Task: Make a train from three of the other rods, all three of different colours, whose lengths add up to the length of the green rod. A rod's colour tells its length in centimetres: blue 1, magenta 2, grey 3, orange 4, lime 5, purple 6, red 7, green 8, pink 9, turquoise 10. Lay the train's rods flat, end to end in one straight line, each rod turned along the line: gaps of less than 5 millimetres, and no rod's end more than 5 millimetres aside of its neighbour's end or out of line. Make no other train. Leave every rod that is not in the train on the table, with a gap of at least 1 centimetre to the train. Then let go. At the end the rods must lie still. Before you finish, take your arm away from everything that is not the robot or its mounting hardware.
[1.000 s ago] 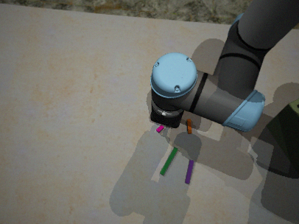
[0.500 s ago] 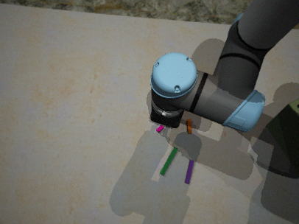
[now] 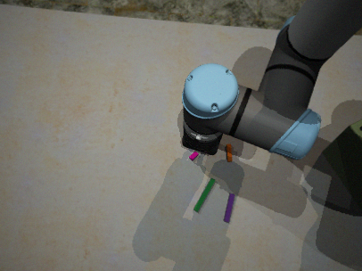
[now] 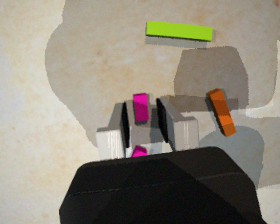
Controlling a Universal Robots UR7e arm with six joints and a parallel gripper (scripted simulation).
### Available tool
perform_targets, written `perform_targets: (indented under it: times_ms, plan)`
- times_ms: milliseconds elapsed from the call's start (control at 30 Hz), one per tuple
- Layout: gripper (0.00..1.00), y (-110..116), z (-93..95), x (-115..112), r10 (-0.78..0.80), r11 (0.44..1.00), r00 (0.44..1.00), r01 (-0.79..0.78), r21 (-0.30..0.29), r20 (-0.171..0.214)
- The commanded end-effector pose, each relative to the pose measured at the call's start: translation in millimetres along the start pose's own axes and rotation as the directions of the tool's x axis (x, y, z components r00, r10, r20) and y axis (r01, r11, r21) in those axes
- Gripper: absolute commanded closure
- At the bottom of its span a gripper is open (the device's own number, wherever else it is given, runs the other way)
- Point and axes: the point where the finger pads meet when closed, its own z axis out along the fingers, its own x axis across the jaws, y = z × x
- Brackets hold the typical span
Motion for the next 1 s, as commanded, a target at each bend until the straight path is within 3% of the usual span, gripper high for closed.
perform_targets:
  times_ms: [0,967]
  plan:
    - [0.46,0.0,-0.3,-0.4,0.000,1.000,1.000,0.000,0.000,0.001]
    - [0.46,0.0,16.6,-0.4,0.000,1.000,1.000,0.000,0.000,0.001]
